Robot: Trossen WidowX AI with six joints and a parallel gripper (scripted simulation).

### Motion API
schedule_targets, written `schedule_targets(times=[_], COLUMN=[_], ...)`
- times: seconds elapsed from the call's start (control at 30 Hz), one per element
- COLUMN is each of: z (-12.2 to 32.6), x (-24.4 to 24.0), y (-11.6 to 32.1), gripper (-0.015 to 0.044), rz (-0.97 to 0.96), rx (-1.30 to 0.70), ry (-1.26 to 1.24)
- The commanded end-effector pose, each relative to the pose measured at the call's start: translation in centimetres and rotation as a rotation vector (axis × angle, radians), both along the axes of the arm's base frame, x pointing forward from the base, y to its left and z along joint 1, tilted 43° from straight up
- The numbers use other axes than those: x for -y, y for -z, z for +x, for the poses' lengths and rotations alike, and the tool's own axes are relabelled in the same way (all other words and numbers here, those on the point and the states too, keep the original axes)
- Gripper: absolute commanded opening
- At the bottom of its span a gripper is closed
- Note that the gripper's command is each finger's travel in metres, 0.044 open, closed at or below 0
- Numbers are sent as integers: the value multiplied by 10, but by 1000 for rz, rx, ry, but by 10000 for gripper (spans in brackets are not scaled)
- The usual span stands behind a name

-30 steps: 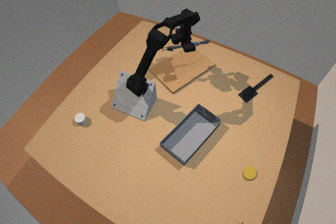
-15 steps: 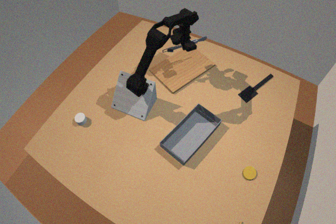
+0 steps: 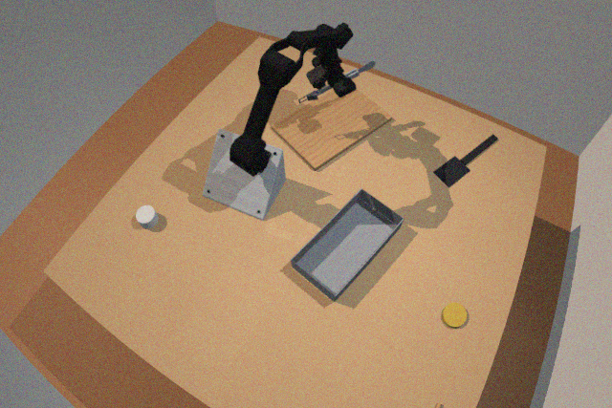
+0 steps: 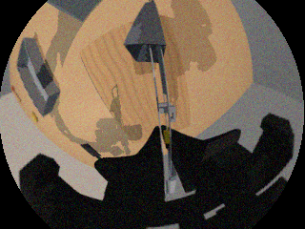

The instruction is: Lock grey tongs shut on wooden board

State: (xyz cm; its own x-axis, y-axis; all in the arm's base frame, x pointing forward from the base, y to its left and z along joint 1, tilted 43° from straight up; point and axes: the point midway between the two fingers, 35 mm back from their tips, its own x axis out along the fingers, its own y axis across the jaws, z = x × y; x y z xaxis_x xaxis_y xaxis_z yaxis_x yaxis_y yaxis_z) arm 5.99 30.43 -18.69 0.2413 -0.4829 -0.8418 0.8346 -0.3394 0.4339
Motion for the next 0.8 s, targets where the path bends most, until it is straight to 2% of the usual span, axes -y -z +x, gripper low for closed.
schedule_targets(times=[0.0, 0.77], z=[-1, -9], x=[-3, -1], y=[3, 13], gripper=[-150, -150], rz=[66, 384], rx=[26, 157], ry=[-43, -235])
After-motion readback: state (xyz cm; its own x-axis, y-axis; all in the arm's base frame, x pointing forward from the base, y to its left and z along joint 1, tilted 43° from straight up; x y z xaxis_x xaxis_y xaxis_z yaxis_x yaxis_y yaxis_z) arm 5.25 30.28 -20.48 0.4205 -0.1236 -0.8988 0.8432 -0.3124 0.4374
